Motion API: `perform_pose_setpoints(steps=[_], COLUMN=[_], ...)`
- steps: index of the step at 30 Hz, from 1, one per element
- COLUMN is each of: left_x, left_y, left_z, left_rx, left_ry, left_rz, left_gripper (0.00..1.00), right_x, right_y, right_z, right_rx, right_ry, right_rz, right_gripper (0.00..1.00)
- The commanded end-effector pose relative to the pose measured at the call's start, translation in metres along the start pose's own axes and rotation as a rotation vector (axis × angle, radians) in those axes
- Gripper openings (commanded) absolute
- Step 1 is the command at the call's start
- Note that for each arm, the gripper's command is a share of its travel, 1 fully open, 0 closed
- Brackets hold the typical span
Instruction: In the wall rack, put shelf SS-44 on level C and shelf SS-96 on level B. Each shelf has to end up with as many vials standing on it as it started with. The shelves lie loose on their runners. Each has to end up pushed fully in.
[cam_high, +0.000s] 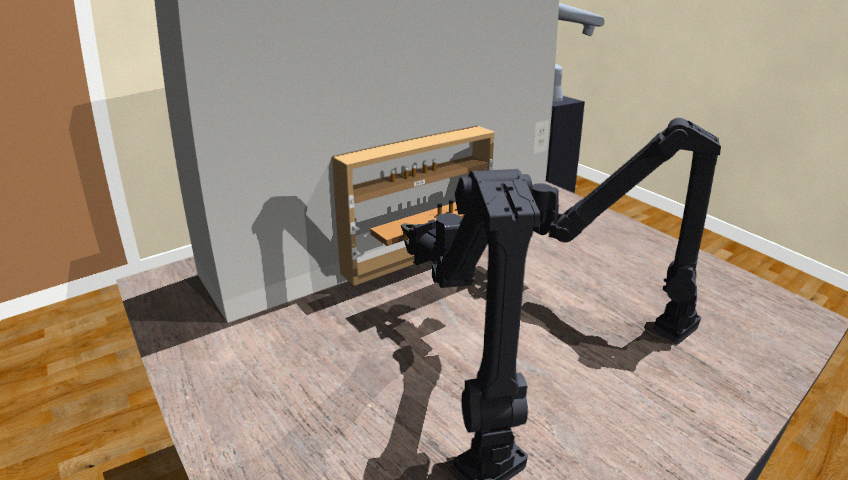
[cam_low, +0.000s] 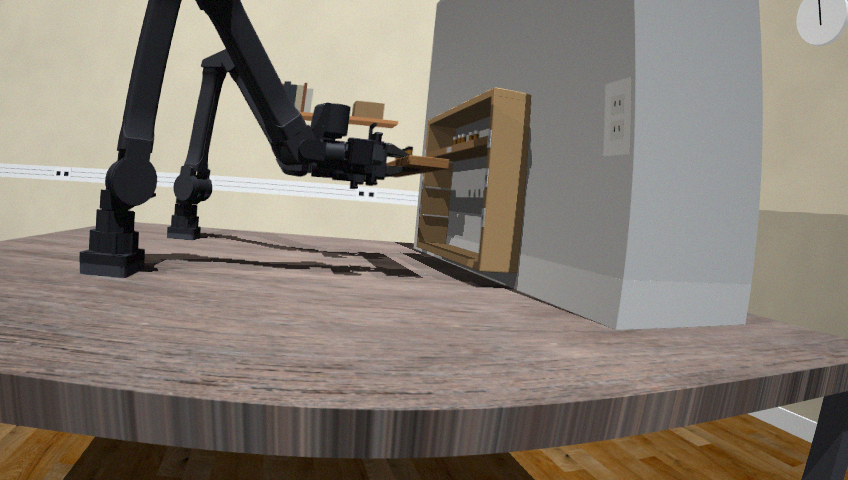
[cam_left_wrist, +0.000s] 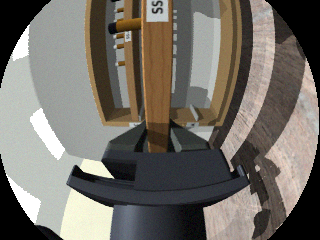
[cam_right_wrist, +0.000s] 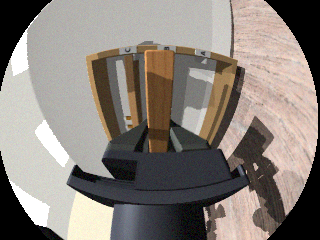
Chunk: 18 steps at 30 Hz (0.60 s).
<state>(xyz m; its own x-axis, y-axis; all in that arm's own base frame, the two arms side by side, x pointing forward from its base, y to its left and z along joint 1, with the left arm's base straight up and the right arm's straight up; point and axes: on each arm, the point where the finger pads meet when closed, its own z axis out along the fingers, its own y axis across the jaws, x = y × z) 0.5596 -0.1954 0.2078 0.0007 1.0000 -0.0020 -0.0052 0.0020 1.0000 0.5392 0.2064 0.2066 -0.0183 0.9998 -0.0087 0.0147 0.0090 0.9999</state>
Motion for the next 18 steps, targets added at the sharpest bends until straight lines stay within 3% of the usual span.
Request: perform_pose_setpoints(steps=[1, 18], left_x=[-0.004, -0.003], left_y=[0.033, 0.033], left_z=[0.032, 0.072], left_rx=[-0.067, -0.068], left_ry=[0.003, 0.003], left_rz=[-0.014, -0.013], left_gripper=[0.12, 0.12], right_x=[0.003, 0.003], right_y=[0.039, 0.038], right_z=[0.033, 0.073], right_rx=[-0.076, -0.075], right_ry=[-0.010, -0.010], right_rz=[0.020, 0.020], right_gripper=[0.12, 0.12])
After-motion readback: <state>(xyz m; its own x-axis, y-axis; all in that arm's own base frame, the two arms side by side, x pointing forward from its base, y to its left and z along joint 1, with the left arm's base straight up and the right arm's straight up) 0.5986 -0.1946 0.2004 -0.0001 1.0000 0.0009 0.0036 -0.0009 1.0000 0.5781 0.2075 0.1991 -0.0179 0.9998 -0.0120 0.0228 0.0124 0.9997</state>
